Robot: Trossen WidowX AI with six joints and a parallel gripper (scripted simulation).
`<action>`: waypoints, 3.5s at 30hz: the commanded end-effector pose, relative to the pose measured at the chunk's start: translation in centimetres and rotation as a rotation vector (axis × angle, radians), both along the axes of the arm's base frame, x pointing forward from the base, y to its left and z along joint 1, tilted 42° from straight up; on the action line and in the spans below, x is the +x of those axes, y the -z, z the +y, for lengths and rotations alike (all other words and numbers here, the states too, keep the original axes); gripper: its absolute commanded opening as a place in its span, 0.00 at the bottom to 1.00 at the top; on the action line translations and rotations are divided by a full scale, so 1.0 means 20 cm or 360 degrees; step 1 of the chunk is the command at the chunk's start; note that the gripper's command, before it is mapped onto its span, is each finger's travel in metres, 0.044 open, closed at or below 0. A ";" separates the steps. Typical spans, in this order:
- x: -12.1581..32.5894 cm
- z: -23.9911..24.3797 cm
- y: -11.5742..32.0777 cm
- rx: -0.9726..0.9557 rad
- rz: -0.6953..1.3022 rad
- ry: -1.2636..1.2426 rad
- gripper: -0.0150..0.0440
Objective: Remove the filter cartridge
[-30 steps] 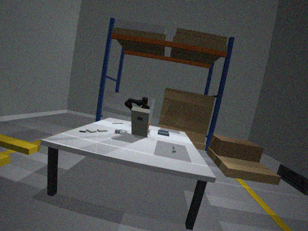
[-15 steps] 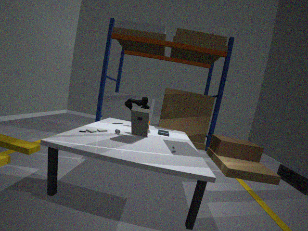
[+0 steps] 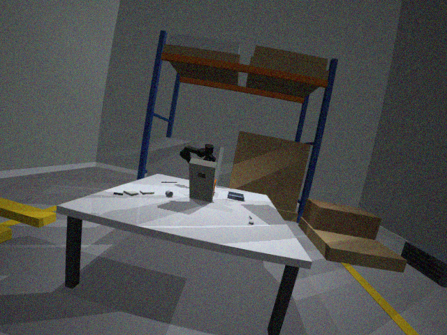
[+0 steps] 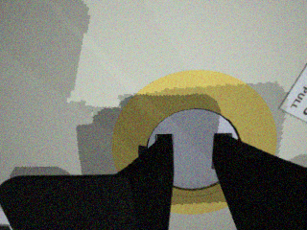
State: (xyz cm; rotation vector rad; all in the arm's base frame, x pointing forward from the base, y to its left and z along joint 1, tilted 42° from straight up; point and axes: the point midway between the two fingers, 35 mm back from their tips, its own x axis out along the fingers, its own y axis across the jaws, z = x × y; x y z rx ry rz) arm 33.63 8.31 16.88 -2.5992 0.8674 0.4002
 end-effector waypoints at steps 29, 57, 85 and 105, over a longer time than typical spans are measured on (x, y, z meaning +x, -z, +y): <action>-0.30 0.17 -0.11 0.0031 0.0003 0.0022 0.25; -0.46 0.01 0.12 0.0019 0.0030 0.0023 0.44; -0.26 0.34 -0.31 0.0049 -0.0001 0.0023 0.75; -0.38 0.23 -0.11 0.1415 -0.0812 0.1122 0.77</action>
